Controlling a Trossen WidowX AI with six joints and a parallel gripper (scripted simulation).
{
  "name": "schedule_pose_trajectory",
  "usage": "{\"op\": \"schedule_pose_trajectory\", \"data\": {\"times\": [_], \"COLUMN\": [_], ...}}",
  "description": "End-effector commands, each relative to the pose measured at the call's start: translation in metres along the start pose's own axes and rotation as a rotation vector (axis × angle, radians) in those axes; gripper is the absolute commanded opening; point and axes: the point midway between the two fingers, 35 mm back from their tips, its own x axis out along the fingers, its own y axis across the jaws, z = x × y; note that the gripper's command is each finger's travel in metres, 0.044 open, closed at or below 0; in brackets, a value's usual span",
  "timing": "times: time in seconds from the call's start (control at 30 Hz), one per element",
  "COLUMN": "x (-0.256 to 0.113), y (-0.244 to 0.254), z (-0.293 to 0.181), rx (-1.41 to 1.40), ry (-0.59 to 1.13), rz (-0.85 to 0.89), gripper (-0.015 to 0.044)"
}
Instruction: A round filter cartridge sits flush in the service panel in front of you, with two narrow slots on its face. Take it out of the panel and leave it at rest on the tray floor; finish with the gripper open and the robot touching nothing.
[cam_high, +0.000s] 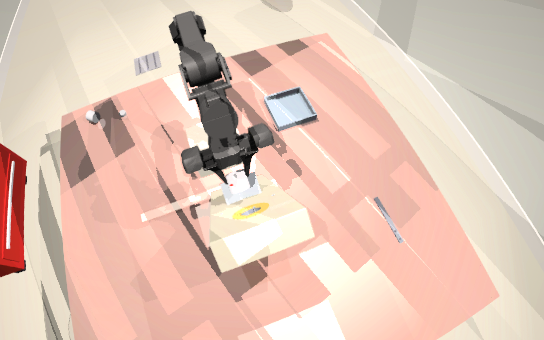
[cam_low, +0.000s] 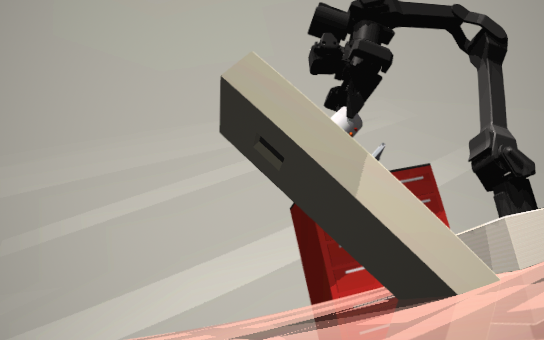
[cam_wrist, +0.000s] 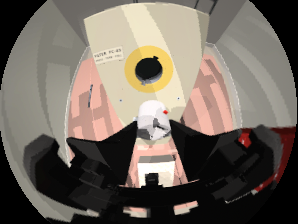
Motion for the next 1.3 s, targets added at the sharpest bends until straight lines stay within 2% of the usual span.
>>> {"op": "schedule_pose_trajectory", "data": {"times": [0.0, 0.2, 1.1, 1.27], "x": [-0.021, -0.047, -0.034, -0.032], "y": [0.000, 0.000, 0.085, 0.096], "z": [0.003, 0.001, 0.001, -0.007], "rx": [0.002, 0.002, 0.006, -0.090], "ry": [-0.018, -0.017, -0.015, -0.002], "rz": [-0.001, -0.001, 0.005, 0.058], "gripper": [0.0000, 0.0000, 0.0000, 0.0000]}}
